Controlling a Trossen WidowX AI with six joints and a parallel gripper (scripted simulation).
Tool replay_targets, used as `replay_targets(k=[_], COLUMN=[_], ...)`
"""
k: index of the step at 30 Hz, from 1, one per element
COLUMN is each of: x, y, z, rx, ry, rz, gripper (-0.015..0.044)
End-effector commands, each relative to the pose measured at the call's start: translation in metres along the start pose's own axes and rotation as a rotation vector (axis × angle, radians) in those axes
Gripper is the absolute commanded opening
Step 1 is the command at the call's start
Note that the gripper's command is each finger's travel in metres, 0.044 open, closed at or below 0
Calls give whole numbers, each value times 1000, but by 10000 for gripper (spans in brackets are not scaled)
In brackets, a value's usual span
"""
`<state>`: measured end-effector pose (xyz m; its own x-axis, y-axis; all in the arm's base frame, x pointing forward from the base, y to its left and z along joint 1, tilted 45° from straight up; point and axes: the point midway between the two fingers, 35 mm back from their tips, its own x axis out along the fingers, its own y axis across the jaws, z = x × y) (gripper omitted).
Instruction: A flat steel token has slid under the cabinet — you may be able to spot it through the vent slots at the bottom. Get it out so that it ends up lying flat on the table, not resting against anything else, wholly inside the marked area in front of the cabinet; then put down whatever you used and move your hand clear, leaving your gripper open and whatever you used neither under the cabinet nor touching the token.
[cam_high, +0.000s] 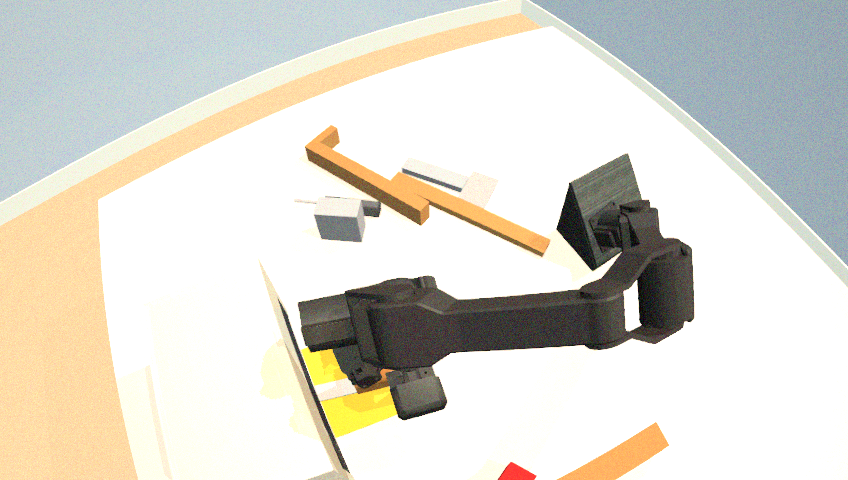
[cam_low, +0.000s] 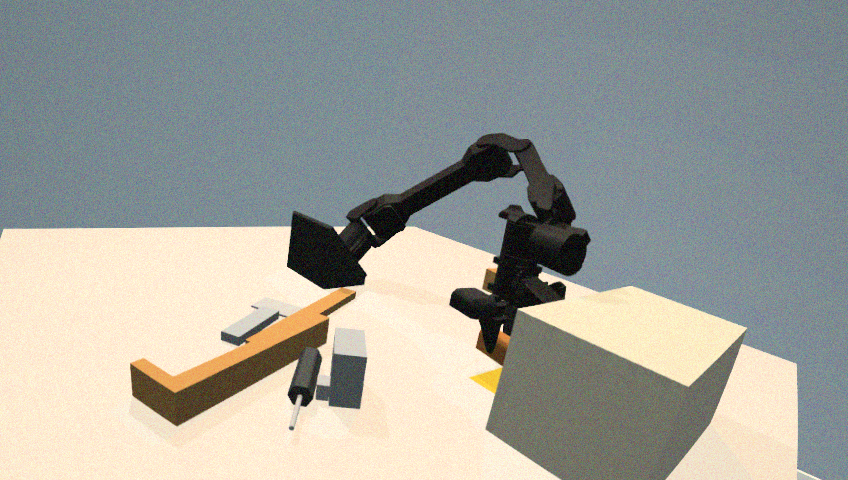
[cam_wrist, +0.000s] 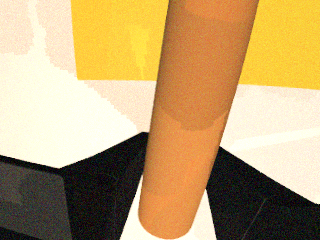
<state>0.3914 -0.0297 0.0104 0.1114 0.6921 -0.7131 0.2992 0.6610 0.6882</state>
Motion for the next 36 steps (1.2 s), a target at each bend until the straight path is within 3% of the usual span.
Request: replay_targets(k=[1, 36], x=[1, 1], y=[-2, -1], z=[-1, -34], rx=[0, 1], ry=[2, 3], rz=[-6, -6], gripper=[0, 0])
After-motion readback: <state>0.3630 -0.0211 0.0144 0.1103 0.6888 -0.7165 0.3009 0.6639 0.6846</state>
